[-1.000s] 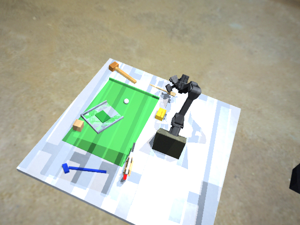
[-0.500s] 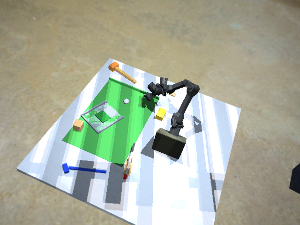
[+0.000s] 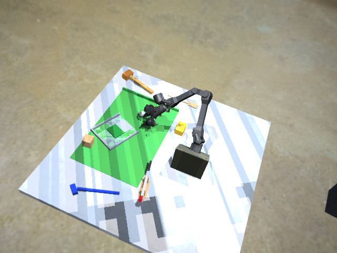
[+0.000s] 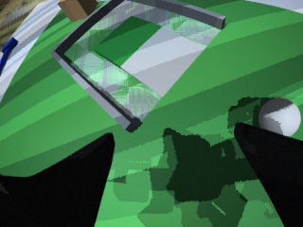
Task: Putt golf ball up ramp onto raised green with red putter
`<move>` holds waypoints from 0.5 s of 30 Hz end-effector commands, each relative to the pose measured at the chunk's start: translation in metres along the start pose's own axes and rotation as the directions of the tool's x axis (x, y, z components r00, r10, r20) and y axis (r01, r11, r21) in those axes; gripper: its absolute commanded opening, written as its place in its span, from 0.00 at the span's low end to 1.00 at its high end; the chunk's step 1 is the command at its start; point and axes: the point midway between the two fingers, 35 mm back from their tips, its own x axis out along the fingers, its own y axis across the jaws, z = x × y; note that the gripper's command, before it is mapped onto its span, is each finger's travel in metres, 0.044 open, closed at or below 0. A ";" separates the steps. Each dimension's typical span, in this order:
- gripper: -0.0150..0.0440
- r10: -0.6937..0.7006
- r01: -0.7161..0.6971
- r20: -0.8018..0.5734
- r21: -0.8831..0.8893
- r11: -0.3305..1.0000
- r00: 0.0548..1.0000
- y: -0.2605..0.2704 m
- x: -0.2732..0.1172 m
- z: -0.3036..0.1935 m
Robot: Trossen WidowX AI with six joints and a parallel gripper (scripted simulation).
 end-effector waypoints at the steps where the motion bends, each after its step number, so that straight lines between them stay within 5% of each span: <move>1: 1.00 0.146 -0.156 -0.083 -0.143 0.977 0.986 0.070 0.019 0.014; 8: 1.00 0.296 -0.383 -0.261 -0.403 0.831 0.919 0.184 0.025 0.020; 15: 1.00 0.290 -0.560 -0.485 -0.636 0.531 0.825 0.292 0.007 -0.005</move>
